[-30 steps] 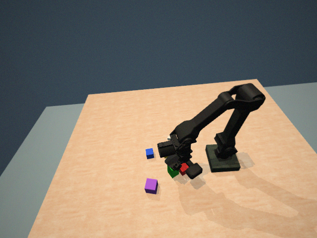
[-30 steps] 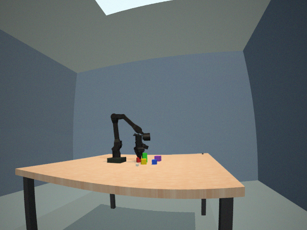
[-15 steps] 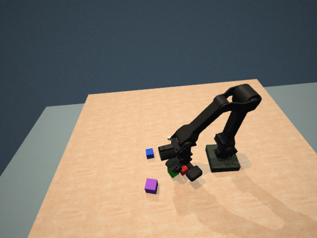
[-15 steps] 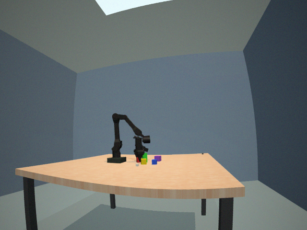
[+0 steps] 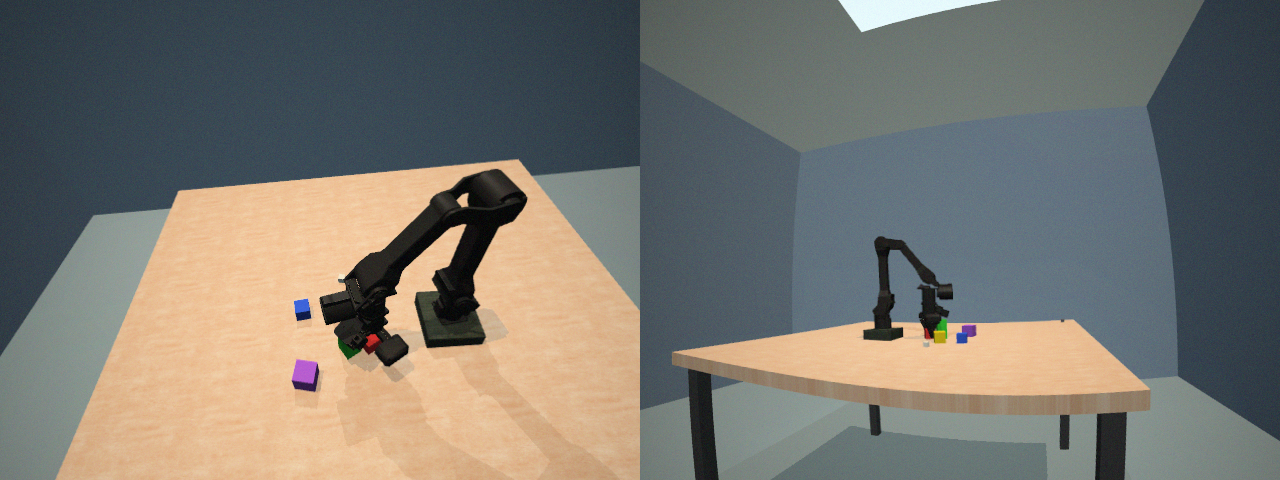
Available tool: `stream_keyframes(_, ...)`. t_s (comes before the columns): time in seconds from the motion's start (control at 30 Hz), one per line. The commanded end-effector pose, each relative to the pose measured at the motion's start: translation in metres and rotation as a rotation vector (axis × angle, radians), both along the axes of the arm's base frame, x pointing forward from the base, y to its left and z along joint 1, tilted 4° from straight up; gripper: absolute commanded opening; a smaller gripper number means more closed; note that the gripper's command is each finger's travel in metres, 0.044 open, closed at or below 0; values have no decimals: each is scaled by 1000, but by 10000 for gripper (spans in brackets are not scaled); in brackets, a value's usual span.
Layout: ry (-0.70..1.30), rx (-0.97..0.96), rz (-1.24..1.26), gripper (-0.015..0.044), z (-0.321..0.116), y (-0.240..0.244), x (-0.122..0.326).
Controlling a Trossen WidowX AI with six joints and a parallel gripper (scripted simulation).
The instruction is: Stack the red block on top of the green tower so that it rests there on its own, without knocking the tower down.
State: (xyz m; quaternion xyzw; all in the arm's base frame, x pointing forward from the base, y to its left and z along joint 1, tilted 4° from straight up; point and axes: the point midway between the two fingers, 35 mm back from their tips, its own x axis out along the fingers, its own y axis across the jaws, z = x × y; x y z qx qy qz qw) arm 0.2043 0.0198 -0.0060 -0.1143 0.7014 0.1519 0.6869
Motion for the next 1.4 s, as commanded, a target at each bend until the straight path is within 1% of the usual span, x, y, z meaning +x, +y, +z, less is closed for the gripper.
stream_keyframes(0.0, -1, -2, -6, 361, 0, 0, 0)
stream_keyframes(0.27, -1, -2, -6, 151, 0, 0, 0)
stream_keyframes(0.5, -1, -2, -6, 105, 0, 0, 0)
stream_keyframes(0.63, -1, -2, -6, 0, 9, -1, 1)
stream_keyframes(1.37, -1, -3, -6, 0, 117, -5, 4)
